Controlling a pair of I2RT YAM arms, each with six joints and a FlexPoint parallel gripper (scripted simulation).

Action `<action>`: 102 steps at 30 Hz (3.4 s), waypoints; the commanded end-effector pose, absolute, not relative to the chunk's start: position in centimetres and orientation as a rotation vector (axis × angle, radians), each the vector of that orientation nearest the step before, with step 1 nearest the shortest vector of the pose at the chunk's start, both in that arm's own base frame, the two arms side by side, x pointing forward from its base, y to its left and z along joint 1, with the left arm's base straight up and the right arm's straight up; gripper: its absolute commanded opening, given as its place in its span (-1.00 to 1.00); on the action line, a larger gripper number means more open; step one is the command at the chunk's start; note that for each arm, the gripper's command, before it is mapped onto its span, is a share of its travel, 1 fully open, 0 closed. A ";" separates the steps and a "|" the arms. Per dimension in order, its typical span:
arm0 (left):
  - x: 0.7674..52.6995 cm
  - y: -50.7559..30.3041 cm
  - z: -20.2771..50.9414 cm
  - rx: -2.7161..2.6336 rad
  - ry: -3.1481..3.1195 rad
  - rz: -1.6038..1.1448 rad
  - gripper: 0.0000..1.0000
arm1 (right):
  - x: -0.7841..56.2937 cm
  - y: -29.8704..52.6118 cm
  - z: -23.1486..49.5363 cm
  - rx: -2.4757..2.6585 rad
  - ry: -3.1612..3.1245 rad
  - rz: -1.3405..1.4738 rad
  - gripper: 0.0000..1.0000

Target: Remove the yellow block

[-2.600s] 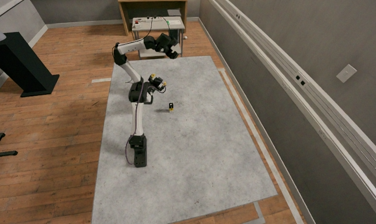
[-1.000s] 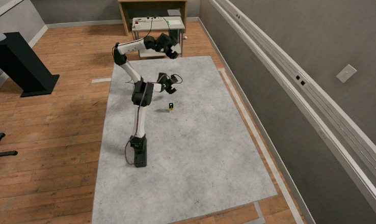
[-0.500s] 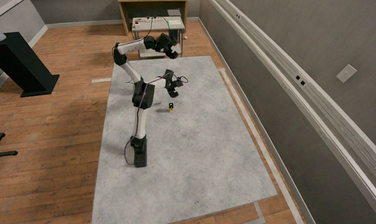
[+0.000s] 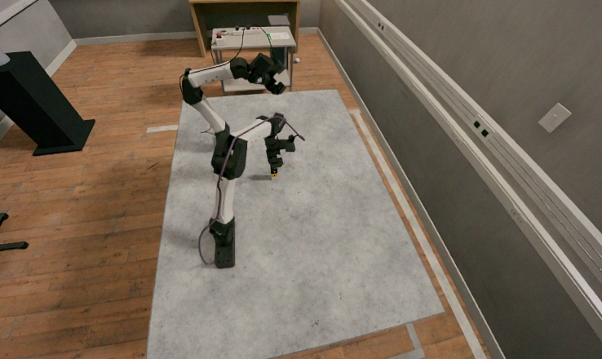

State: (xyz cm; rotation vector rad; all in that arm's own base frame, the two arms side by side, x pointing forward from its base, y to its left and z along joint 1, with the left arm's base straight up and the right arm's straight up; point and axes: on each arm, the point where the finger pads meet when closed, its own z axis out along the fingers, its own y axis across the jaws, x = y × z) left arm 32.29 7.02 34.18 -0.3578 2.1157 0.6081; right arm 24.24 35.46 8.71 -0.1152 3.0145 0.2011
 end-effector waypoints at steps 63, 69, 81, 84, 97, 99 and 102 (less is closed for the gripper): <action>32.3 7.0 34.5 -0.361 2.106 0.605 1.00 | 23.7 33.6 8.5 -0.066 3.096 0.077 -0.36; 32.3 7.0 34.5 -0.361 2.106 0.605 1.00 | 23.5 33.3 7.5 -0.067 3.117 0.033 -0.36; 34.3 3.6 32.3 -0.111 2.232 0.566 1.00 | 24.6 30.7 7.7 -0.099 3.106 0.036 -0.36; 35.3 0.8 30.1 0.092 2.311 0.537 1.00 | 25.3 29.1 7.8 -0.116 3.101 0.040 -0.36; 35.2 -12.2 20.4 1.004 2.460 0.364 1.00 | 26.7 21.1 7.9 -0.143 3.100 0.038 -0.36; 34.6 -14.5 19.0 1.154 2.449 0.326 1.00 | 26.6 19.8 7.8 -0.145 3.103 0.053 -0.36; 33.0 -17.8 16.6 1.395 2.421 0.260 1.00 | 26.5 17.6 7.7 -0.148 3.102 0.049 -0.36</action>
